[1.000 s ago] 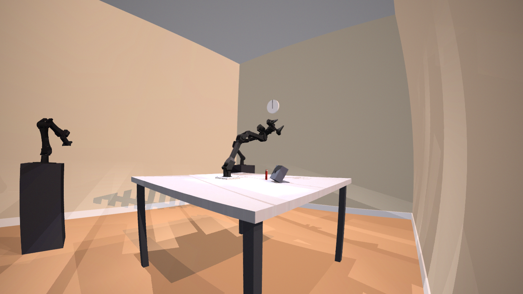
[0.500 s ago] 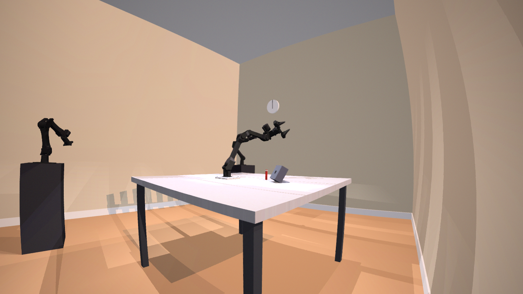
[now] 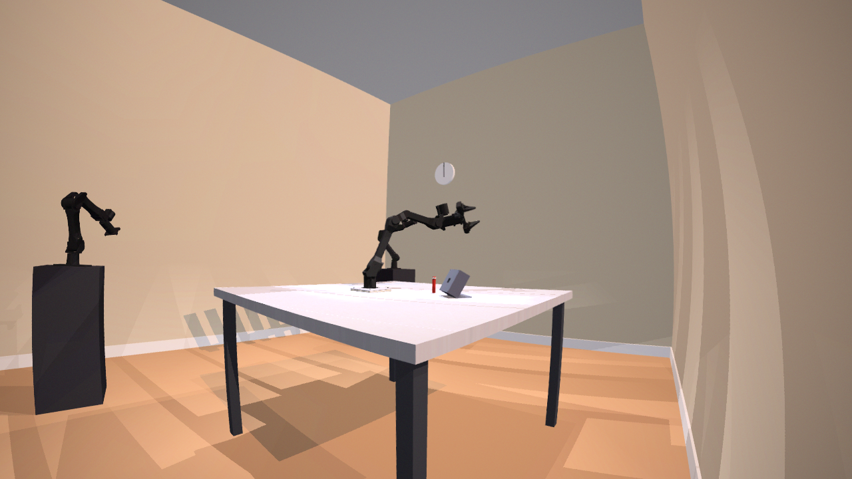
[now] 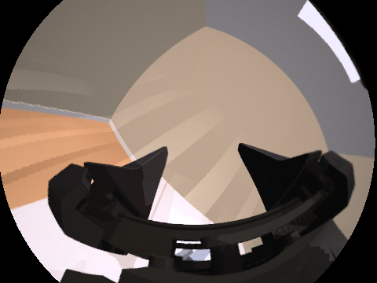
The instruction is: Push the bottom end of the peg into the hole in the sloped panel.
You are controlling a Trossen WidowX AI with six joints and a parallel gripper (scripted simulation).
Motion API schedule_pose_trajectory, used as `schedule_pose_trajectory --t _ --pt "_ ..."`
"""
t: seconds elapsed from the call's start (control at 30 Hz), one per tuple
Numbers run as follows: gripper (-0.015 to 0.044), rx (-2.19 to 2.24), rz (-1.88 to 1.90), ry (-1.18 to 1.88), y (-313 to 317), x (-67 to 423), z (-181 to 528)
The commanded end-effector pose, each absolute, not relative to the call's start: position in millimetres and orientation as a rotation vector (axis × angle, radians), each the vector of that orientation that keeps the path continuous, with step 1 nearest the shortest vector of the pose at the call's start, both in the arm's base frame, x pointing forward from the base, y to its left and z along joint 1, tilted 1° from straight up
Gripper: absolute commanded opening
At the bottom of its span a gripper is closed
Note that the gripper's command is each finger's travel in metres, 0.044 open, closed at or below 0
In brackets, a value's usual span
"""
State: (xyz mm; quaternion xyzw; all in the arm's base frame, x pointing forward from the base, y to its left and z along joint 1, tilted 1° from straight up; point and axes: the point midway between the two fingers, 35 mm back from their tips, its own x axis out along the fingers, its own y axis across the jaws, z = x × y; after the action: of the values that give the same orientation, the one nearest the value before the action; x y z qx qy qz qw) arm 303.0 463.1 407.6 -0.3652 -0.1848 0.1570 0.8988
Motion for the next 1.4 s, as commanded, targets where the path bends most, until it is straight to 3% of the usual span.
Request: schedule_pose_trajectory --t 0.0,0.73,1.37 --pt "0.0440 -0.765 0.372 -0.327 460 315 391" --pt "0.0440 -0.720 0.556 0.172 402 371 277" --pt "0.0440 -0.533 0.522 0.750 308 367 186"
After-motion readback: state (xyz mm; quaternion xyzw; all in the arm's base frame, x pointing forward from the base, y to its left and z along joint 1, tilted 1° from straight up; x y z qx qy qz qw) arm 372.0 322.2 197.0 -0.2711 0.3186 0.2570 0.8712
